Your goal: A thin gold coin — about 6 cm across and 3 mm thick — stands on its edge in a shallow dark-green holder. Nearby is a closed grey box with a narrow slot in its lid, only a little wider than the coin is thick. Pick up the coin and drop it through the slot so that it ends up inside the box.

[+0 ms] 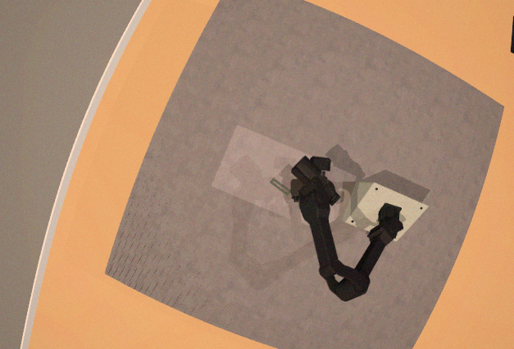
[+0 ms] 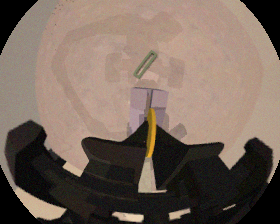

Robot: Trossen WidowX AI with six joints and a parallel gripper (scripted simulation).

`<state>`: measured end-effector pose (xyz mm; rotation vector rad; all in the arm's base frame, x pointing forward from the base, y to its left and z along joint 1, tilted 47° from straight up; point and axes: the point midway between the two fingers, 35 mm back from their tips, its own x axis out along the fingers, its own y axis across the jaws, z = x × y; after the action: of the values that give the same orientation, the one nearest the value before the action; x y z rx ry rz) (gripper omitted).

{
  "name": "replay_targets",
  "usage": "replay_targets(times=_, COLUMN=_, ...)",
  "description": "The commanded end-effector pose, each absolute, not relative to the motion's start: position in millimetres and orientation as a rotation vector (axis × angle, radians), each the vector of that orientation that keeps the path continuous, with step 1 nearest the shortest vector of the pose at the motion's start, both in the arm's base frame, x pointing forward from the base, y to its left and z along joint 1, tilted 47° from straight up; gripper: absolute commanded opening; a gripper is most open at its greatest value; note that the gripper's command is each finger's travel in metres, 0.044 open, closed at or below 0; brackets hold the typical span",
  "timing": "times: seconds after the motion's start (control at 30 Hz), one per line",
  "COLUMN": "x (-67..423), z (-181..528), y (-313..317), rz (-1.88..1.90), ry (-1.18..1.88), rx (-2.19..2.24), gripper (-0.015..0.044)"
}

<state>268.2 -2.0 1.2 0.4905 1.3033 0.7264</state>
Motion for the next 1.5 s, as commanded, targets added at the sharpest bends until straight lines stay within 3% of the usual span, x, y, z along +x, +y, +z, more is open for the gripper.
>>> replay_targets(times=0.0, x=265.8, z=0.1, y=1.1, rz=0.728, ry=1.306, rx=0.500, gripper=0.0000)
replay_targets(times=0.97, x=266.9, z=-8.4, y=9.7, rz=0.728, ry=1.306, rx=0.501, gripper=0.0000)
replay_targets(times=1.17, x=268.8, z=-6.9, y=7.1, rz=0.726, ry=1.302, rx=0.490, gripper=0.0157)
replay_targets(times=1.47, x=268.8, z=-6.9, y=7.1, rz=0.726, ry=1.302, rx=0.490, gripper=0.0161)
